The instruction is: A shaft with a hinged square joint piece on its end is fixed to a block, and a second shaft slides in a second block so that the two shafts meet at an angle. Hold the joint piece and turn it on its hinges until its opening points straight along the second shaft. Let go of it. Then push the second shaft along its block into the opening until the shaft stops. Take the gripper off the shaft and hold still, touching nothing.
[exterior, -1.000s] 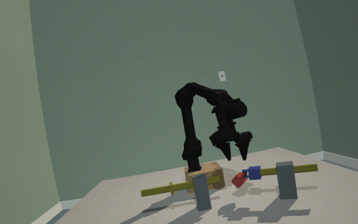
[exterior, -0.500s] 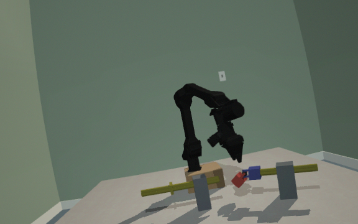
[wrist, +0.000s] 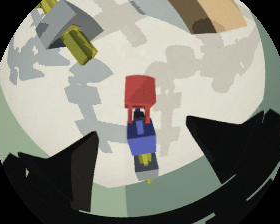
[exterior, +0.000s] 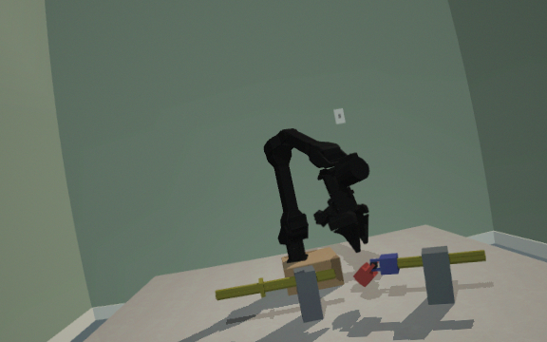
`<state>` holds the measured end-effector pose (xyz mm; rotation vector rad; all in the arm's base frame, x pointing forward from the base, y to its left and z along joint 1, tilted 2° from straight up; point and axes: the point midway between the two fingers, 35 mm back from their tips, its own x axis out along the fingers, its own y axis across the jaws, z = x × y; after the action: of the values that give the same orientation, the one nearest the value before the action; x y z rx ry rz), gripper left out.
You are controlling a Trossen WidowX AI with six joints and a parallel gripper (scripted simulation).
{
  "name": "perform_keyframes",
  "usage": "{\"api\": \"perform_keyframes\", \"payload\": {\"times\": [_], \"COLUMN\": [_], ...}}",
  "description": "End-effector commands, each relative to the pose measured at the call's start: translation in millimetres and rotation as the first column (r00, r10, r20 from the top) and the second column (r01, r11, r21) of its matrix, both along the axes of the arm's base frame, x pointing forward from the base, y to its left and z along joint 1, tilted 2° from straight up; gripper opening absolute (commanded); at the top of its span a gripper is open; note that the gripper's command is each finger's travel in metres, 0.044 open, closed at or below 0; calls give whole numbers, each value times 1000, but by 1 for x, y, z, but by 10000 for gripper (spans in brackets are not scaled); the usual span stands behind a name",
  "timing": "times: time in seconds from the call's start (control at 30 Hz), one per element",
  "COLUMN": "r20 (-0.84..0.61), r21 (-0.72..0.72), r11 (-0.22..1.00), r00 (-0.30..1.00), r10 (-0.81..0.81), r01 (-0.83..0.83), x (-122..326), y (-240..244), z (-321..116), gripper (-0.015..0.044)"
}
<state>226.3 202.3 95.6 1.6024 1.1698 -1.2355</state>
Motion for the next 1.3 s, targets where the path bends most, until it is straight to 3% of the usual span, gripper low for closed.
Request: {"api": "perform_keyframes", "payload": {"times": [0.0, 0.3, 0.77, 1.27], "r20": [-19, -34, -34, -34], "r21": [27, 41, 41, 41], "r11": [994, 982, 982, 982], "r00": [994, 983, 983, 983], "r10": [-110, -182, -182, -182], "r01": [110, 183, 183, 183], "x": [-2, -2, -2, -1], "y": [-1, -1, -2, 1], "z": [-1, -5, -79, -97], "gripper": [440, 440, 440, 440]}}
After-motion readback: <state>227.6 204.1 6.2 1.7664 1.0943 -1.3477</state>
